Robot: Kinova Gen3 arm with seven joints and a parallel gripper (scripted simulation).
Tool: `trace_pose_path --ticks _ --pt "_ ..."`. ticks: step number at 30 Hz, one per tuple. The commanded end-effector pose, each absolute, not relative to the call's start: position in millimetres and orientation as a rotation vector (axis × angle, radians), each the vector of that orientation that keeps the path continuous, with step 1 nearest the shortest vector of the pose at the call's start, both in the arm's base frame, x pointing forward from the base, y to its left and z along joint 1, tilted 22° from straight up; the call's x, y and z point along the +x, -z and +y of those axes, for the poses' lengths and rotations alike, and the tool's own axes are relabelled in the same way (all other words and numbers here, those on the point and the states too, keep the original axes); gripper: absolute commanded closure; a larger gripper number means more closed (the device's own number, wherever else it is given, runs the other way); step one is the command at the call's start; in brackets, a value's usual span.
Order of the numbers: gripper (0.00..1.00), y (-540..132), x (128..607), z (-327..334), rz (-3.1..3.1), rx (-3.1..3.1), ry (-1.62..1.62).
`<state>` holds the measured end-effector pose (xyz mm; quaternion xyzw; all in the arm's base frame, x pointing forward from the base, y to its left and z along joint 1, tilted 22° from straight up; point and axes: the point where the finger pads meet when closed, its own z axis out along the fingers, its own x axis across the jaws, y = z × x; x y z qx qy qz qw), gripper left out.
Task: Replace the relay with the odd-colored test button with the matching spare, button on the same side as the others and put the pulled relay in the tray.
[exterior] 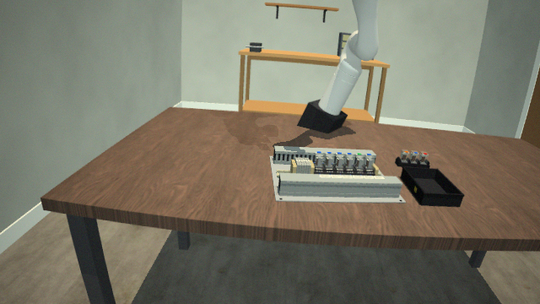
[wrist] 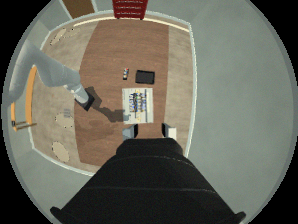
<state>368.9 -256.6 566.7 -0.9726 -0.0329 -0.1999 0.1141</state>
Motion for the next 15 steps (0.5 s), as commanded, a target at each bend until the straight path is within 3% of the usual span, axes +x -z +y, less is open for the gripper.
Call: trace_pose_path --ticks 1,8,10,11,15 --pt "0.0 -560.8 371.5 -253.3 -0.129 -2.835 0.475" --pt "0.0 -544.7 374.9 -247.9 -0.163 -2.812 0.332" --pt "0.0 -544.7 374.9 -247.9 -0.163 -2.812 0.332" --pt "0.0 -543.0 373.6 -248.5 -0.122 -2.84 0.485" --pt "0.0 -531.6 376.1 -244.6 -0.135 -2.832 0.437"
